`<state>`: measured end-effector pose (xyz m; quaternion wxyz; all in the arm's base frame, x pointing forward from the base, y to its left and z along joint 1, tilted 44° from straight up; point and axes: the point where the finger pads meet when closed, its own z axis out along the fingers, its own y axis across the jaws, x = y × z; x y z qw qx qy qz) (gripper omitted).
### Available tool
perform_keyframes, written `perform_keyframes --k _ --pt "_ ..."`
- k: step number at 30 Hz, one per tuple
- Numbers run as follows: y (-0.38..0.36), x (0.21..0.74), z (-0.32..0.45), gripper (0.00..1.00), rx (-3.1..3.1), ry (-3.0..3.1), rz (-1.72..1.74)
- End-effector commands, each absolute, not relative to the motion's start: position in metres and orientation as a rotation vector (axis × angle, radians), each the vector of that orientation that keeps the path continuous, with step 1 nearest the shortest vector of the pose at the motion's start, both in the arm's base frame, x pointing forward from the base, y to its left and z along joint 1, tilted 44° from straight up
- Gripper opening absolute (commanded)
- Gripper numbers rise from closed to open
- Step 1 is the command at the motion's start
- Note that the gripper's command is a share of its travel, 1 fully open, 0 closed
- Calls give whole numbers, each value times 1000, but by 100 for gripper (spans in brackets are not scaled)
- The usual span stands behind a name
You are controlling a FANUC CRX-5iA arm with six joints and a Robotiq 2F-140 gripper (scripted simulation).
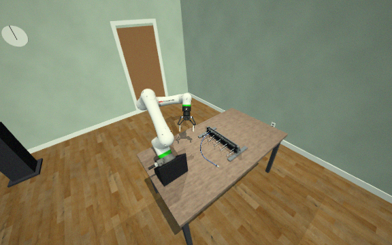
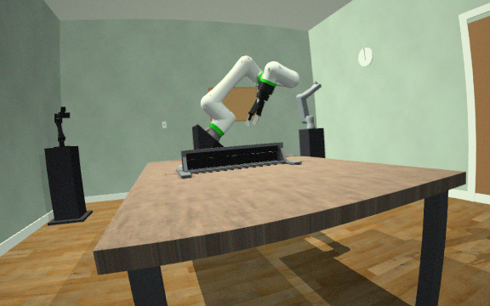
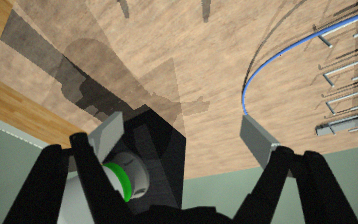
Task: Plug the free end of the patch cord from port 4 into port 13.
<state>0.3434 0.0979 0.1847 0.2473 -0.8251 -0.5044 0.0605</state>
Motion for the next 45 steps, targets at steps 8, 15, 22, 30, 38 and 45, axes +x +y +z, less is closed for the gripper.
perform_keyframes --k 8,15,22,30,38,45 --pt "69 381 128 100 -2435 -874 240" --pt "54 393 104 100 -2484 -656 273" --pt "26 409 60 100 -2525 -283 330" --pt "-2 418 18 100 -2517 70 385" --pt "-30 421 -22 100 -2469 396 439" --pt "-55 420 -61 100 -2389 694 490"
